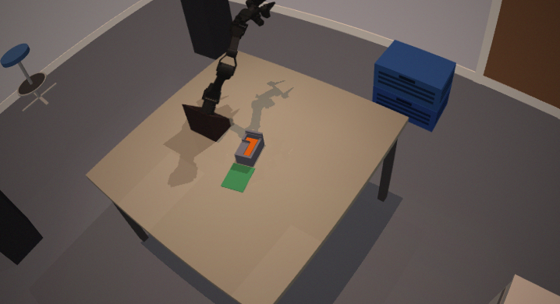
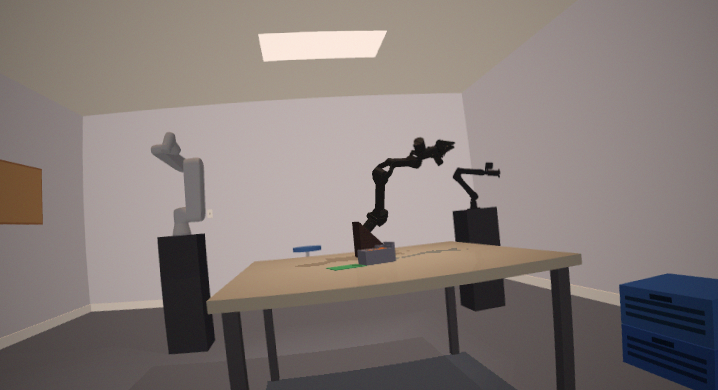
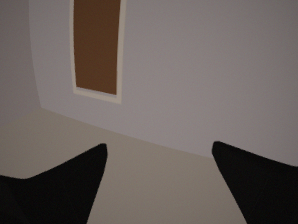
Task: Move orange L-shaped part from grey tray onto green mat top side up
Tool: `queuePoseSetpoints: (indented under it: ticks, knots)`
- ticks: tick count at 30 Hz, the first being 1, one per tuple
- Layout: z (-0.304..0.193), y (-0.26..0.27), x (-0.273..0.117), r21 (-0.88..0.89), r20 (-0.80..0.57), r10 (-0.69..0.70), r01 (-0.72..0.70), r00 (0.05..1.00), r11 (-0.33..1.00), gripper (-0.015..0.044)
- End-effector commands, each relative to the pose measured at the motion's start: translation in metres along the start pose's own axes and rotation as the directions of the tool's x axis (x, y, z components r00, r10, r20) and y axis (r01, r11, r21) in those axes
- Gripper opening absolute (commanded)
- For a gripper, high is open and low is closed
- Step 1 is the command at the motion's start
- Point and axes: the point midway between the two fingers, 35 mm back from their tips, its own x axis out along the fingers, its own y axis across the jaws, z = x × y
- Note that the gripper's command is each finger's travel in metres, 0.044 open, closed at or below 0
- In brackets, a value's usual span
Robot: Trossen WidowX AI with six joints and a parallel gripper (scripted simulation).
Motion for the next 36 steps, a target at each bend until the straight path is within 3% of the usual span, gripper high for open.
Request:
queuePoseSetpoints:
  ticks: [1, 5, 8, 10, 14, 17, 22, 25, 29, 36]
  knots:
    - [0.001, -0.003, 0.000, -0.021, -0.001, -0.004, 0.004, 1.000, 1.000, 0.0374]
    - [0.010, -0.033, 0.001, -0.273, -0.006, -0.056, 0.052, 0.998, 0.961, 0.0269]
    - [0.039, -0.059, 0.002, -0.552, 0.044, -0.067, 0.080, 0.997, 0.830, 0.0190]
    - [0.056, -0.068, 0.004, -0.676, 0.068, -0.061, 0.091, 0.996, 0.731, 0.0180]
    - [0.113, -0.091, 0.013, -0.907, 0.183, -0.101, 0.207, 0.978, 0.366, 0.0180]
    - [0.164, -0.092, 0.018, -0.952, 0.296, -0.091, 0.302, 0.951, 0.058, 0.0180]
    - [0.240, -0.057, 0.019, -0.807, 0.473, 0.020, 0.442, 0.881, -0.393, 0.0180]
    - [0.283, -0.027, 0.010, -0.649, 0.566, 0.102, 0.519, 0.818, -0.556, 0.0180]
    - [0.338, 0.023, -0.006, -0.365, 0.697, 0.208, 0.589, 0.686, -0.721, 0.0180]
    - [0.399, 0.128, -0.062, 0.100, 0.838, 0.391, 0.598, 0.380, -0.795, 0.0180]
